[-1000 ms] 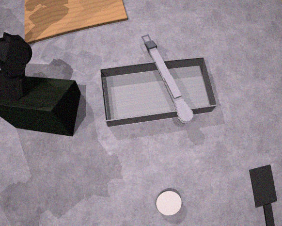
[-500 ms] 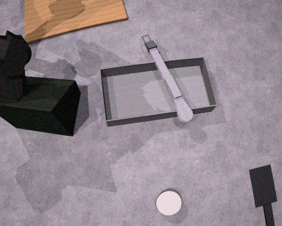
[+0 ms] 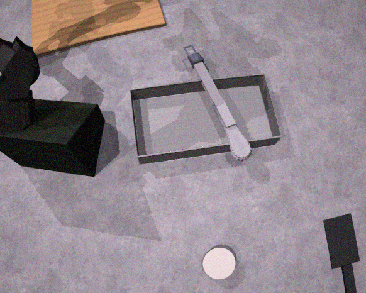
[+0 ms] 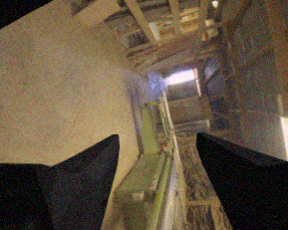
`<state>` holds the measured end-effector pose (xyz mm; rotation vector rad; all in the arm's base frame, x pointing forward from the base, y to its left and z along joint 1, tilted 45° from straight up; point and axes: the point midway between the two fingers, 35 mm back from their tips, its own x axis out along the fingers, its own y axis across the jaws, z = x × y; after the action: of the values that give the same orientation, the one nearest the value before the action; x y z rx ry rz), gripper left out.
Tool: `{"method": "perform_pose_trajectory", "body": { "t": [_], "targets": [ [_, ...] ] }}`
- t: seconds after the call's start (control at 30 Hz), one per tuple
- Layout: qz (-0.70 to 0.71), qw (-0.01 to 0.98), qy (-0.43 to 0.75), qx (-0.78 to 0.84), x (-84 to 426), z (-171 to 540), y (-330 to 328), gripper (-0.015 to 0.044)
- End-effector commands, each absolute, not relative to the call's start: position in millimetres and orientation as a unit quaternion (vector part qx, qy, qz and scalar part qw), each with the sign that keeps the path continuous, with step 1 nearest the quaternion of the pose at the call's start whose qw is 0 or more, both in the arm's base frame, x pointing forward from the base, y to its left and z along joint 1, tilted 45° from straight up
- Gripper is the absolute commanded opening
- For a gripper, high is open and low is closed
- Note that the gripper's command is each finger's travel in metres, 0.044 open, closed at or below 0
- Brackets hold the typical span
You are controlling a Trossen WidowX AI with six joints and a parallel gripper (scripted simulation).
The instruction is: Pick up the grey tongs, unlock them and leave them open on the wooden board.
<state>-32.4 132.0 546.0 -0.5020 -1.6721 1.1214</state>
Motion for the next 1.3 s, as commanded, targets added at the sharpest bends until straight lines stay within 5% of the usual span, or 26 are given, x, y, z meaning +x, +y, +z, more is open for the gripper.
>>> {"method": "perform_pose_trajectory", "body": {
  "t": [0.0,0.73,1.27],
  "targets": [
    [0.456,0.561,-0.65,-0.234,27.1,532.1,161.7,0.026],
    [0.471,0.715,-0.345,-0.385,275.8,329.6,214.8,0.026],
    [0.531,0.72,-0.074,-0.441,327.0,102.0,161.9,0.026]
  ]
}}
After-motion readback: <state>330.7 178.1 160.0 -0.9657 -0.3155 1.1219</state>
